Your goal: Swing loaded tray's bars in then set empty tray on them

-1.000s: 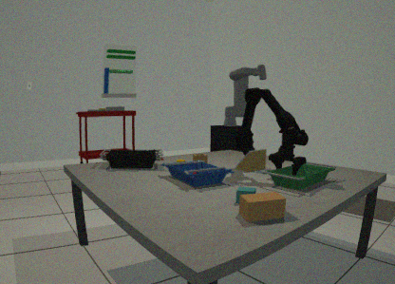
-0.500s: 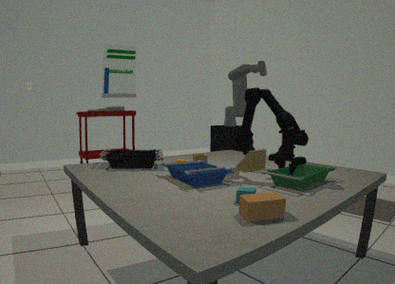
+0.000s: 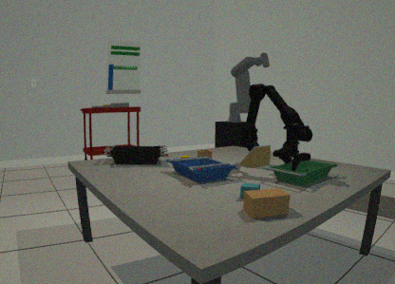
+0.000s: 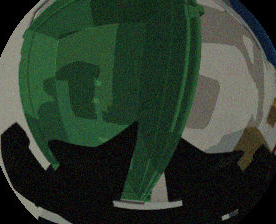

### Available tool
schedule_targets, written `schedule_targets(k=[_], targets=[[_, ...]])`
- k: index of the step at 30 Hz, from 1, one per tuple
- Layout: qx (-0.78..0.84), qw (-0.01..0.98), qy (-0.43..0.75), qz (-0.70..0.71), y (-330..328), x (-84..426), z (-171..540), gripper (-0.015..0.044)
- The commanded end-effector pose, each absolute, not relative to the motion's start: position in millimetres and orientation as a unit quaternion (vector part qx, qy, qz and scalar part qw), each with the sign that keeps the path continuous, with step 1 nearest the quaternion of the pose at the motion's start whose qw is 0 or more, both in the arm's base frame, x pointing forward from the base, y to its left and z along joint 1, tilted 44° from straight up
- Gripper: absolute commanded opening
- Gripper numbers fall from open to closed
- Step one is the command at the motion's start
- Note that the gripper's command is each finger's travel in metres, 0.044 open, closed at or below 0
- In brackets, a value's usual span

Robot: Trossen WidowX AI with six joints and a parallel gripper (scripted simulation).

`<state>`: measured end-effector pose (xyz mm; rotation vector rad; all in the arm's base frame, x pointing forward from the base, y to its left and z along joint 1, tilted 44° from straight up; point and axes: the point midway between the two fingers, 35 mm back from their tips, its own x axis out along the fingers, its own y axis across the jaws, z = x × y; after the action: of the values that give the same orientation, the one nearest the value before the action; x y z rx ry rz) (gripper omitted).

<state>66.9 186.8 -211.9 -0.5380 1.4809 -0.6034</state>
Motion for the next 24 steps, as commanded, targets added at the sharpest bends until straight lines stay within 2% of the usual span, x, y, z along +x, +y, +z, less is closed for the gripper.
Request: schedule_targets(k=[1,14,24], targets=[[-0.243,0.665,0.654,-0.267,185.7,67.4,-211.3,0.0088],[-0.242,0.665,0.654,-0.267,194.1,67.8,-203.9,0.0001],[-0.242,0.664,0.655,-0.266,239.3,67.1,-153.1,0.0]])
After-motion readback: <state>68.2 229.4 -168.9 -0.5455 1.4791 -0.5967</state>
